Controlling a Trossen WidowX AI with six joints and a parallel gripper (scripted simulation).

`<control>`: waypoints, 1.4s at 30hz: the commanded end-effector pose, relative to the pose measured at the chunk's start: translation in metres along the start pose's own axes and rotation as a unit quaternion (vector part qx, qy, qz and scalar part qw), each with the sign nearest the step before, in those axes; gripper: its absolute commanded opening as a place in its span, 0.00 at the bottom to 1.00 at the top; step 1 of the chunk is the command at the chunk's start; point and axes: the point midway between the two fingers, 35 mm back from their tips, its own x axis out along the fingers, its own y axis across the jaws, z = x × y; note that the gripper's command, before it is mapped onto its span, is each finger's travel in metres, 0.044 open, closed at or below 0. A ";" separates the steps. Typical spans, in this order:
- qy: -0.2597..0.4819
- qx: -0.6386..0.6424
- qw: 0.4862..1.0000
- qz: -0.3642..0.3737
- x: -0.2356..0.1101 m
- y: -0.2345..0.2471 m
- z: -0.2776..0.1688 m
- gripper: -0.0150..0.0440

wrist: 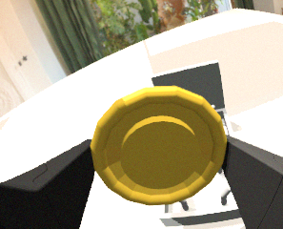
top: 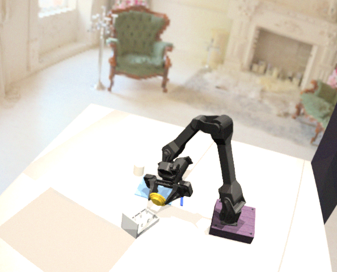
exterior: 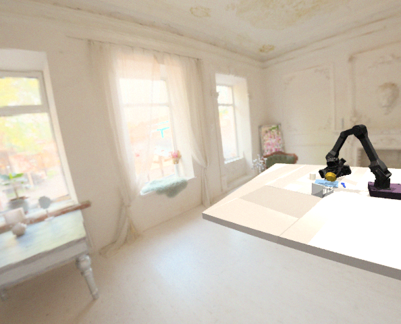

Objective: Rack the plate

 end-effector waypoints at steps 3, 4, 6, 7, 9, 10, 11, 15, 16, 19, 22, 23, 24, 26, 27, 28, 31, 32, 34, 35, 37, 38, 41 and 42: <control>-0.050 -0.061 0.996 -0.036 -0.004 -0.004 -0.002 0.25; -0.057 -0.071 0.995 -0.042 -0.005 -0.004 -0.002 0.25; -0.069 -0.090 0.992 -0.055 -0.007 -0.006 -0.003 0.25; -0.075 -0.100 0.990 -0.062 -0.007 -0.006 -0.003 0.25; -0.086 -0.119 0.986 -0.077 -0.009 -0.008 -0.003 0.25; -0.091 -0.129 0.984 -0.084 -0.010 -0.008 -0.003 0.25; -0.095 -0.136 0.982 -0.091 -0.011 -0.009 -0.004 0.25; -0.098 -0.143 0.980 -0.096 -0.012 -0.009 -0.004 0.25; -0.098 -0.143 0.980 -0.096 -0.012 -0.009 -0.004 0.25; -0.098 -0.143 0.980 -0.096 -0.012 -0.009 -0.004 0.25; -0.098 -0.143 0.980 -0.096 -0.012 -0.009 -0.004 0.25; -0.098 -0.143 0.980 -0.096 -0.012 -0.009 -0.004 0.25; -0.098 -0.143 0.980 -0.096 -0.012 -0.009 -0.004 0.25; -0.097 -0.142 0.980 -0.096 -0.010 -0.010 -0.006 0.25; -0.097 -0.142 0.980 -0.095 -0.009 -0.011 -0.008 0.25; -0.096 -0.142 0.981 -0.095 -0.008 -0.011 -0.009 0.25; -0.095 -0.141 0.981 -0.095 -0.004 -0.013 -0.014 0.25; -0.095 -0.141 0.981 -0.095 -0.003 -0.013 -0.015 0.25; -0.094 -0.141 0.981 -0.095 -0.001 -0.014 -0.017 0.25; -0.094 -0.141 0.981 -0.095 0.000 -0.014 -0.018 0.25; -0.093 -0.142 0.981 -0.095 0.002 -0.015 -0.020 0.25; -0.093 -0.142 0.981 -0.095 0.003 -0.015 -0.020 0.25; -0.092 -0.143 0.981 -0.095 0.005 -0.017 -0.022 0.25; -0.092 -0.143 0.981 -0.095 0.006 -0.017 -0.023 0.25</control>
